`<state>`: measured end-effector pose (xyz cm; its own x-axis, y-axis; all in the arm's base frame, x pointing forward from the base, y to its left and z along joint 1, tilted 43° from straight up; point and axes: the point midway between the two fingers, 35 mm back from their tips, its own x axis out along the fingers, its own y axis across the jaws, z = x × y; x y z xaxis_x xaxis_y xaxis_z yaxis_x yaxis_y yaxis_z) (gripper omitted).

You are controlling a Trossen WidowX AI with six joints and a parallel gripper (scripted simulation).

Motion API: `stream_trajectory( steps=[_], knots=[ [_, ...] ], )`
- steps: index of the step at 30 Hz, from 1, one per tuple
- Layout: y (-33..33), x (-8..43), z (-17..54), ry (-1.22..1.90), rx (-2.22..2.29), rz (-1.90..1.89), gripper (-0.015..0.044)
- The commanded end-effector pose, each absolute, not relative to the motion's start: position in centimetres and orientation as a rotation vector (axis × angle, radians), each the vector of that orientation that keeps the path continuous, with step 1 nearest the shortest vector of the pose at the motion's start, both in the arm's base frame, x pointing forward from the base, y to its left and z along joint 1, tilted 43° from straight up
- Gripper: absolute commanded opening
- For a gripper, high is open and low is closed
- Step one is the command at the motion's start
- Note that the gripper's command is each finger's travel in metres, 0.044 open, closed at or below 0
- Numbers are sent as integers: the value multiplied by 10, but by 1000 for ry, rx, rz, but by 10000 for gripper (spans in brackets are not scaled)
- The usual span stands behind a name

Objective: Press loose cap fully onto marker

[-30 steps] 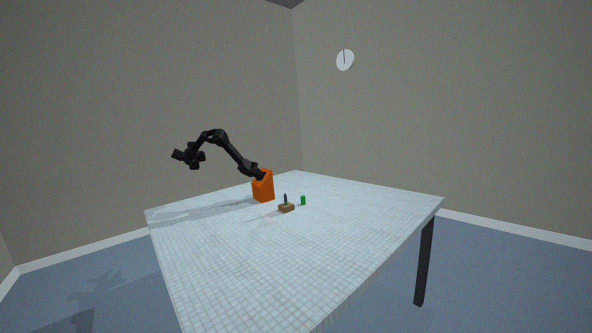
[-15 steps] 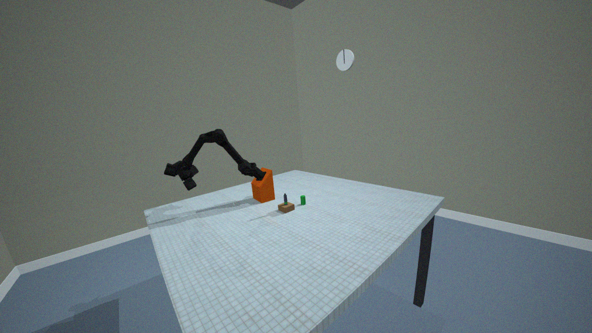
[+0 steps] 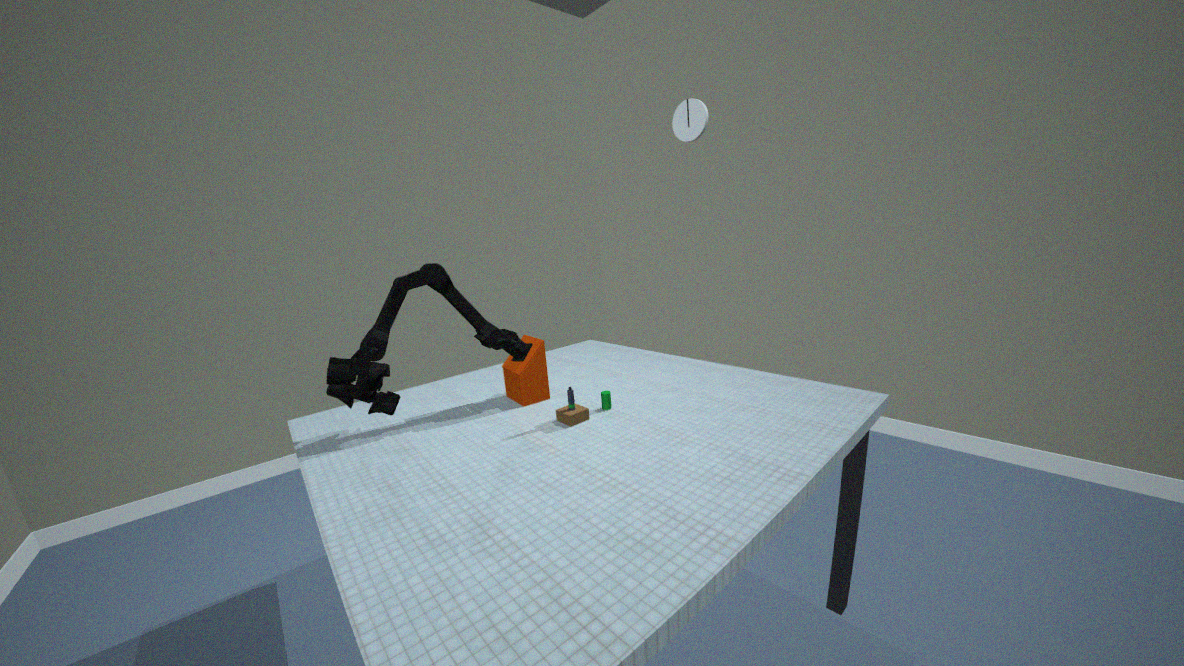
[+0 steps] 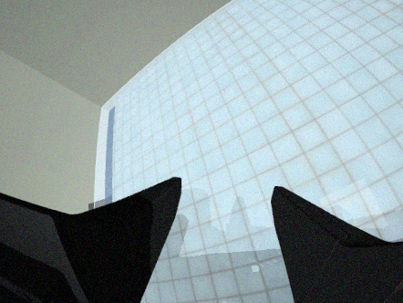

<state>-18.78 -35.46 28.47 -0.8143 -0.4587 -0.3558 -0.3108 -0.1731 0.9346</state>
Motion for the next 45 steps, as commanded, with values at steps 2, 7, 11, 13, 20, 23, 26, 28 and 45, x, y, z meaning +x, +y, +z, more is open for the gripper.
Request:
stream_trajectory(
  steps=[2, 7, 11, 13, 20, 23, 26, 28, 45],
  knots=[
    [-387, -123, 266, -1569, 1064, -2164, 240],
    [-406, -52, 254, -1216, 1146, -2115, 240],
    [-413, 13, 240, -957, 1189, -2036, 240],
    [-412, 47, 231, -828, 1202, -1995, 240],
    [-387, 157, 182, -346, 1187, -1876, 240],
    [-366, 197, 155, -137, 1149, -1828, 240],
    [-339, 232, 128, 76, 1087, -1774, 240],
    [-319, 252, 111, 216, 1034, -1731, 240],
    [-84, 322, -25, 1201, 275, -1189, 240]
  ],
)
